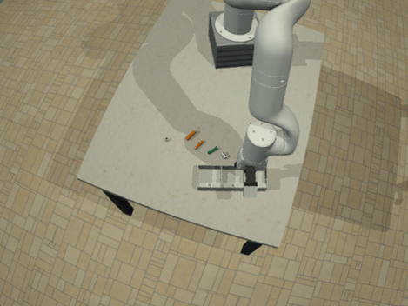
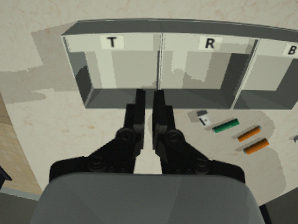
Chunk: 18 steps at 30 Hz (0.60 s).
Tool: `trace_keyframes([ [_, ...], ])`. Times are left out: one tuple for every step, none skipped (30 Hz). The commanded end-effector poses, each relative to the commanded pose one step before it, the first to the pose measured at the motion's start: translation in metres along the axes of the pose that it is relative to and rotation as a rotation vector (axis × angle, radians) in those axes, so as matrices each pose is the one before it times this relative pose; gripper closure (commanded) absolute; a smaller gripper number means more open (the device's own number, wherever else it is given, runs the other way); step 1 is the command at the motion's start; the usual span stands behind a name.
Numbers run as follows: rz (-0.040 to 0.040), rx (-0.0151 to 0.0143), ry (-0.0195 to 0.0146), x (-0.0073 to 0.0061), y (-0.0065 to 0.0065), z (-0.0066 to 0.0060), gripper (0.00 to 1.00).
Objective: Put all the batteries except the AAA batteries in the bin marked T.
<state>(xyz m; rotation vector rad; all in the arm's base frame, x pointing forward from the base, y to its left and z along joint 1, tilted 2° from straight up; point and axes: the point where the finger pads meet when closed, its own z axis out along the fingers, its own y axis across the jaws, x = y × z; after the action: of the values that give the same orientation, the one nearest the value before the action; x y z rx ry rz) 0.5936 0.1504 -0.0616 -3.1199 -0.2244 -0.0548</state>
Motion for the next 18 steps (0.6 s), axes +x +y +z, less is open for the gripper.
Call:
trace_keyframes([
  [0.00065, -0.00229, 0.00215, 0.0001, -0.02323, -0.00083, 0.93],
  [0.0, 0.00002, 0.0, -0.00028, -0.005, 0.0, 0.93],
  [0.0, 0.00001, 0.0, -0.00022, -0.004, 0.0, 0.93],
  [0.0, 0.0, 0.0, 0.0, 0.0, 0.0, 0.93],
  [0.0, 0.0, 0.0, 0.0, 0.0, 0.0, 0.93],
  [0.0, -0.00003, 0.0, 0.00002, -0.00001, 0.0, 0.93],
  [0.0, -0.00001, 0.0, 0.0, 0.0, 0.0, 0.93],
  [0.0, -0.00001, 0.0, 0.0, 0.0, 0.0, 0.93],
  [-0.00003, 0.00022, 0.0, -0.00002, 0.00009, 0.0, 0.93],
  [0.00003, -0.00023, 0.0, 0.00001, -0.00009, 0.00267, 0.93],
  [0.0, 0.0, 0.0, -0.00001, 0.0, 0.00267, 0.93],
  [0.0, 0.0, 0.0, -0.00001, 0.0, 0.00267, 0.93],
  [0.0, 0.0, 0.0, -0.00001, 0.0, 0.00267, 0.93],
  [0.0, 0.0, 0.0, 0.0, 0.0, 0.00267, 0.93],
  [0.0, 0.0, 0.0, 0.0, 0.0, 0.00267, 0.93],
  [0.0, 0.0, 0.0, 0.0, 0.0, 0.00267, 0.93],
  [0.0, 0.0, 0.0, 0.0, 0.0, 0.00267, 0.93],
  [0.0, 0.0, 0.0, 0.0, 0.0, 0.00267, 0.93],
])
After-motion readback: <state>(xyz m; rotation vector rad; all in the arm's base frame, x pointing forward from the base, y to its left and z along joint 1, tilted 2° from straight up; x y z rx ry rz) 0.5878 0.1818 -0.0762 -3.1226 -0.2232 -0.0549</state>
